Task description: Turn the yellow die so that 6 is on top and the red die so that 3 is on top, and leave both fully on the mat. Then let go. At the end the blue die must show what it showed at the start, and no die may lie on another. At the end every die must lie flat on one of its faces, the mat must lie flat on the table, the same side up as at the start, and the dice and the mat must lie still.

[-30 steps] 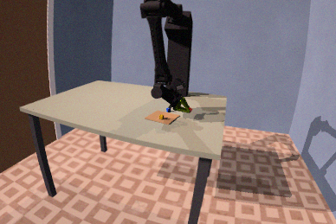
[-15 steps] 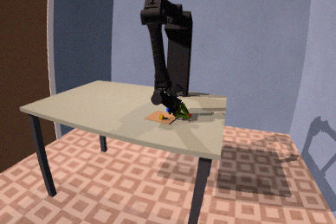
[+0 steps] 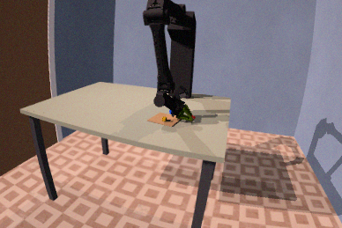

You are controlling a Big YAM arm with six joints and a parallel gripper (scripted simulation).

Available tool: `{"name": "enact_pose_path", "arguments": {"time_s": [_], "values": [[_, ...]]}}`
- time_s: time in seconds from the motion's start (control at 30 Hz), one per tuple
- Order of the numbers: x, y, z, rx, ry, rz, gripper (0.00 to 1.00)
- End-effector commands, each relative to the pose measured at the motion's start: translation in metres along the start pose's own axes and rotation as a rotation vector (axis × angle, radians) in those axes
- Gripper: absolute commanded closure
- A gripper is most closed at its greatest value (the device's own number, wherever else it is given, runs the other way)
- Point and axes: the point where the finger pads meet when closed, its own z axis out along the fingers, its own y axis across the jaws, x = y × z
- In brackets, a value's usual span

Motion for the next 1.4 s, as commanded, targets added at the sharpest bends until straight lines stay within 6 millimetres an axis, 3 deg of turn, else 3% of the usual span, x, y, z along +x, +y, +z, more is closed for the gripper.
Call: {"name": "enact_pose_path", "arguments": {"time_s": [0.0, 1.37], "values": [[0.0054, 0.0109, -0.0023, -0.012, 0.002, 0.023, 0.85], [0.0141, 0.0086, 0.0020, -0.010, 0.002, 0.019, 0.85]]}}
